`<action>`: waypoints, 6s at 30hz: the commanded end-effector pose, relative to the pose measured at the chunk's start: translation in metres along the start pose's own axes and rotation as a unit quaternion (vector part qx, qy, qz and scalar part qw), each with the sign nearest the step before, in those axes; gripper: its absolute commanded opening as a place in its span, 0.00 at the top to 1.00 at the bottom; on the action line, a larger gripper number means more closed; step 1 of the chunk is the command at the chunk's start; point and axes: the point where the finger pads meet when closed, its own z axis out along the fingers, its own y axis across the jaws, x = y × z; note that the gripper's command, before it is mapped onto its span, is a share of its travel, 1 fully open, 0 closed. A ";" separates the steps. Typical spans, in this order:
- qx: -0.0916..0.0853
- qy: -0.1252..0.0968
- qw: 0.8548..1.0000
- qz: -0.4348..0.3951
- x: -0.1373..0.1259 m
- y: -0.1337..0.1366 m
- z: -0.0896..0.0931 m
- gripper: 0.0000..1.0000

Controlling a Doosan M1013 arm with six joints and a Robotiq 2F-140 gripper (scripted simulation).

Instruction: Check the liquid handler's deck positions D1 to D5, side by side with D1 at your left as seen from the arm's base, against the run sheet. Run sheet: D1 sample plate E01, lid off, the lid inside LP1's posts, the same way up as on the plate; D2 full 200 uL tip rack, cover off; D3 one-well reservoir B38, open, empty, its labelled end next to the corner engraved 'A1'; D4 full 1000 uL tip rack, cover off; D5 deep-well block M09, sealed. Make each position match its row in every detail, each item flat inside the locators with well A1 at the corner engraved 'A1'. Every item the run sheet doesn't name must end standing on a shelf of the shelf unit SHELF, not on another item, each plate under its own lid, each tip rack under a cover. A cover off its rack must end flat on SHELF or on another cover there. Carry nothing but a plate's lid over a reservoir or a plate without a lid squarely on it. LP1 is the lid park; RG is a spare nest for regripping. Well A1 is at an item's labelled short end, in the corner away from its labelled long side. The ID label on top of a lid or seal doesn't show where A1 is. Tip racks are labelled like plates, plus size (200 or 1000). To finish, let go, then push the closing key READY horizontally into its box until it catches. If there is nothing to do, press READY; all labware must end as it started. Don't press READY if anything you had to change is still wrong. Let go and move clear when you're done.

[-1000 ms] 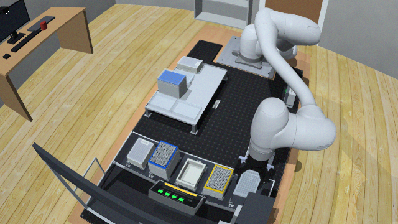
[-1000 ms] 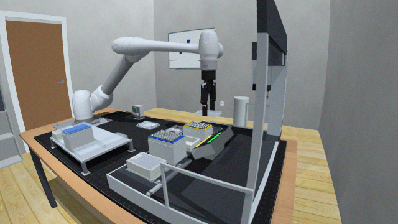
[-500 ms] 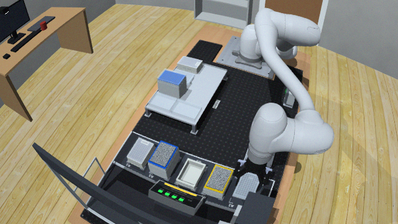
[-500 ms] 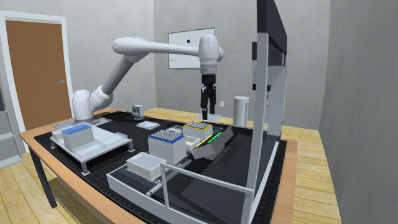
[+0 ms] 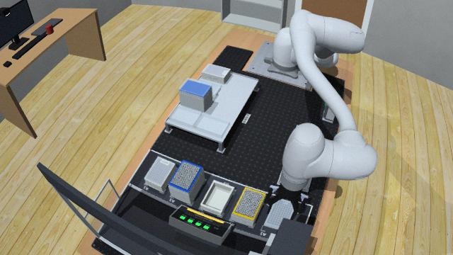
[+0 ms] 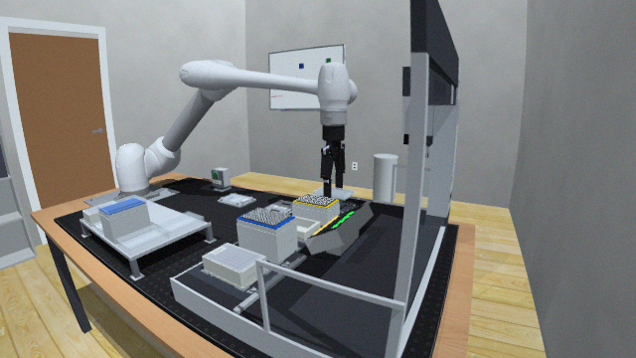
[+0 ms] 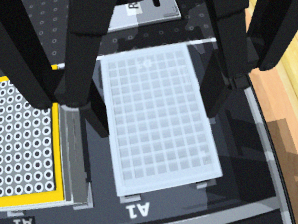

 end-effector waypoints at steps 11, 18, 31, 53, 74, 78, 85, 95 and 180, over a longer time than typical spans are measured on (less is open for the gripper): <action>0.000 0.001 1.000 0.000 0.000 0.000 0.017 0.90; 0.000 0.001 1.000 0.000 0.000 0.000 0.028 0.90; 0.000 0.001 1.000 0.000 0.000 0.000 0.031 0.90; 0.000 0.001 1.000 0.000 0.000 0.000 0.031 0.90; 0.000 0.001 1.000 0.000 0.000 0.000 0.037 0.90; 0.000 0.001 1.000 0.000 0.000 0.000 0.038 0.90; 0.000 0.001 1.000 0.000 0.000 0.000 0.040 0.90; 0.000 0.001 1.000 0.000 0.000 0.000 0.043 0.90; 0.000 0.001 1.000 0.000 0.000 0.000 -0.012 0.34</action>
